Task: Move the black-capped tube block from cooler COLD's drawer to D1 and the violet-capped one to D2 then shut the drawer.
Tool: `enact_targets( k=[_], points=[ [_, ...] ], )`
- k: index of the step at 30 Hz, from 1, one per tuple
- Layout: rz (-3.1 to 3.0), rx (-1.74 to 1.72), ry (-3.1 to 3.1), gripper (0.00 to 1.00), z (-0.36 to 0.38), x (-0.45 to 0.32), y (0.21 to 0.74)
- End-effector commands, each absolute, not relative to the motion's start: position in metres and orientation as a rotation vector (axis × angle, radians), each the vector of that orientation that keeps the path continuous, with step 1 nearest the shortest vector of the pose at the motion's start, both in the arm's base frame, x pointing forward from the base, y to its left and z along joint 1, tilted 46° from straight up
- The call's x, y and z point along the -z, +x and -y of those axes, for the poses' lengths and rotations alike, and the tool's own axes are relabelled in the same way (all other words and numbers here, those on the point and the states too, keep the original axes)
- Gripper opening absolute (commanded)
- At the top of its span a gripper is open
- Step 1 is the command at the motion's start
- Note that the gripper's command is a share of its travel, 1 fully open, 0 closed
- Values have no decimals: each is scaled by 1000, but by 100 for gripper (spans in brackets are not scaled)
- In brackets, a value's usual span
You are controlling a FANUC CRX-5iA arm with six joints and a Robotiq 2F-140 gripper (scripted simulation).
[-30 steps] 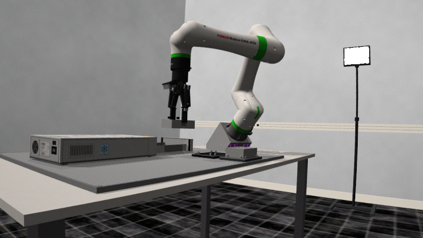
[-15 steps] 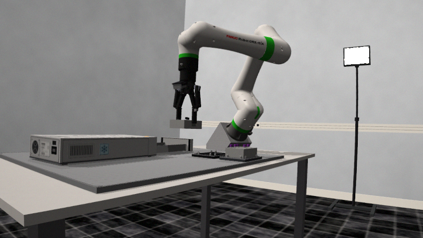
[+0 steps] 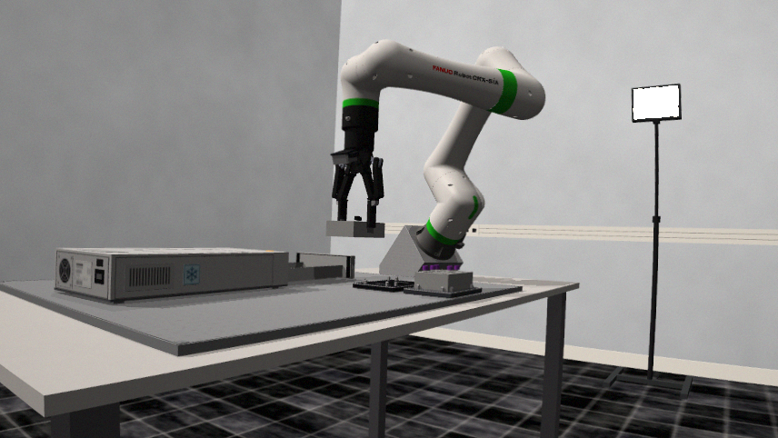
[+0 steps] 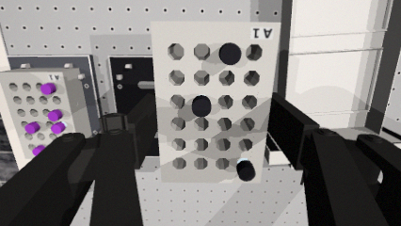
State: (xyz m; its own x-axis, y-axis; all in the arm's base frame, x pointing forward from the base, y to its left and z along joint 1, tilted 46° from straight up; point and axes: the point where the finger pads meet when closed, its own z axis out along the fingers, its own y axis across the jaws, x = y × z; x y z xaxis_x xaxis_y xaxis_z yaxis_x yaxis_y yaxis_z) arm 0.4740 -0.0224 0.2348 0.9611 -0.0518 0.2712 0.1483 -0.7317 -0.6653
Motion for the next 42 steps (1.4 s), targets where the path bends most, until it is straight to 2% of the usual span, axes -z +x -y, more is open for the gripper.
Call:
enact_targets(
  k=[1, 42],
  points=[
    [67, 354, -2368, 10, 18, -238, 469],
    [67, 354, -2367, 10, -38, -274, 413]
  ],
)
